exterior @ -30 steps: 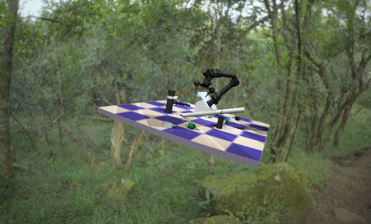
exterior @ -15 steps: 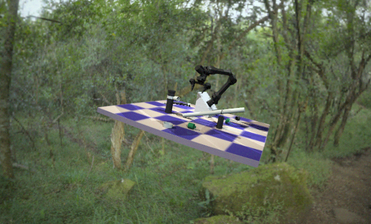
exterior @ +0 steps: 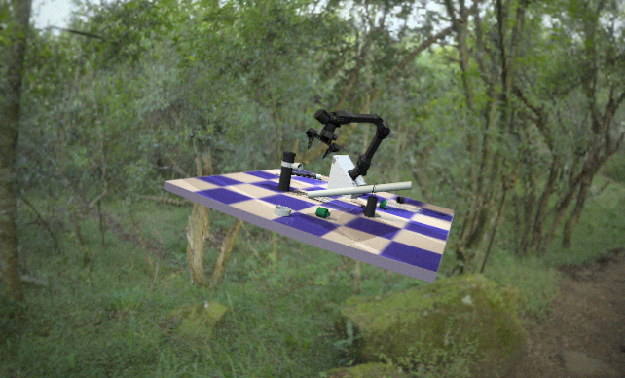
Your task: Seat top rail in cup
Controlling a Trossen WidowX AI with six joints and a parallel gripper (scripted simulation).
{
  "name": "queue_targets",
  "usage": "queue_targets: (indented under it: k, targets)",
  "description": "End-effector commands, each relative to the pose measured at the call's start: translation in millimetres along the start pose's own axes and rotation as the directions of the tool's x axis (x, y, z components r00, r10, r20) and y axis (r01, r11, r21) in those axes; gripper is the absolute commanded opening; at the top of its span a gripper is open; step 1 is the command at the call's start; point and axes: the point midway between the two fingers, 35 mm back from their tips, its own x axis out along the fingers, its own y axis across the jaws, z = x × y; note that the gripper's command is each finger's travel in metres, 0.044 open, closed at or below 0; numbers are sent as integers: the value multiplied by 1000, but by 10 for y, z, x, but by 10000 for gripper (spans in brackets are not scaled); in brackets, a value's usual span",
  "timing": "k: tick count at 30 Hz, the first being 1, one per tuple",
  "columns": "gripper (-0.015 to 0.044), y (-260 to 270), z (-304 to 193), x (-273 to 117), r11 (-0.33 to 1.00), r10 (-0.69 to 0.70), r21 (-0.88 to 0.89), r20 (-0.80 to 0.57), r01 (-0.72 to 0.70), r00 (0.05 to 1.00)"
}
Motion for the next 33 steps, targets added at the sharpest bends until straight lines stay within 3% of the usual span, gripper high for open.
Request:
queue_targets:
  k: [1, 16, 23, 33]
  targets:
    - [440, -356, -557, 131, 856, -35, -518, -56, 1, 998]
    - [440, -356, -557, 131, 856, -35, -518, -56, 1, 998]
    - [440, -202, -673, 468, 856, -34, -517, -55, 1, 998]
    - [440, -200, -681, 540, 856, -35, -518, -55, 1, 998]
